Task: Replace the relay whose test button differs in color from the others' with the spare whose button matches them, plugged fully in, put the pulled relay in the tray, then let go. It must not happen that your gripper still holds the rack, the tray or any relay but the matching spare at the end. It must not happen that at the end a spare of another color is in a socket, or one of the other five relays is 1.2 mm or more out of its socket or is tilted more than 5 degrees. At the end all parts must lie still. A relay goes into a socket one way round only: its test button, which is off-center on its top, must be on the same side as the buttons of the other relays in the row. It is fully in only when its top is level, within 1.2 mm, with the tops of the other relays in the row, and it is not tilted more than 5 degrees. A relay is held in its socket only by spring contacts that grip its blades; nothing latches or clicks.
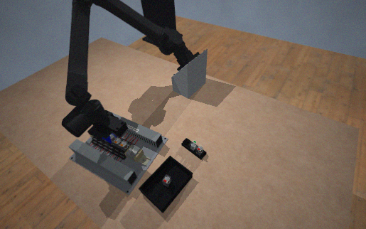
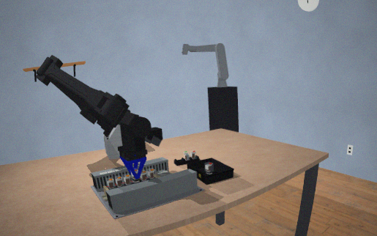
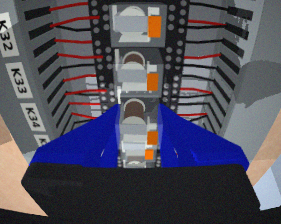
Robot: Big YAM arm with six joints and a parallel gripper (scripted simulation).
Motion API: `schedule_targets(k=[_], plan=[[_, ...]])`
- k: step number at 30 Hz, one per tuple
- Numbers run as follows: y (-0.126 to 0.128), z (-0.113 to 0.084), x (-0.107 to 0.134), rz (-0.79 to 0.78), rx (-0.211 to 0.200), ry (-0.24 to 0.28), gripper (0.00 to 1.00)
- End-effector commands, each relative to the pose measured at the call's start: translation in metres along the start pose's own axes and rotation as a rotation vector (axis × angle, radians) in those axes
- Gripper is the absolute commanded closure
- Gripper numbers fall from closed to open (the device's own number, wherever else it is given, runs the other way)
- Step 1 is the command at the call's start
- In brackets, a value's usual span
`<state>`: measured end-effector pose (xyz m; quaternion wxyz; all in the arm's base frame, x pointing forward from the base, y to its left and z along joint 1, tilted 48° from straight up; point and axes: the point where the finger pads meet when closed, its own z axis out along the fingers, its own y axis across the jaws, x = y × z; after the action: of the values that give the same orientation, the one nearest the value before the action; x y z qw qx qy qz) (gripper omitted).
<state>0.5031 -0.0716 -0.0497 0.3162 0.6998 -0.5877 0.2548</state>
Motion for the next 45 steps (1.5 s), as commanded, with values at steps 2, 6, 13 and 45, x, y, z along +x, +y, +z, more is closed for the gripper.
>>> schedule_targets(k=[2,6,13,45], plan=[[-0.0026,0.0042,-0.0012,0.002,0.005,0.002,1.00],[-0.0011,0.0062,-0.0011,0.001,0.001,0.001,1.00],[-0.0015,0.0038,-0.0024,-0.001,0.006,0.002,1.00],[-0.0021,0.0009,-0.0040,-0.004,0.011,0.003,1.00]])
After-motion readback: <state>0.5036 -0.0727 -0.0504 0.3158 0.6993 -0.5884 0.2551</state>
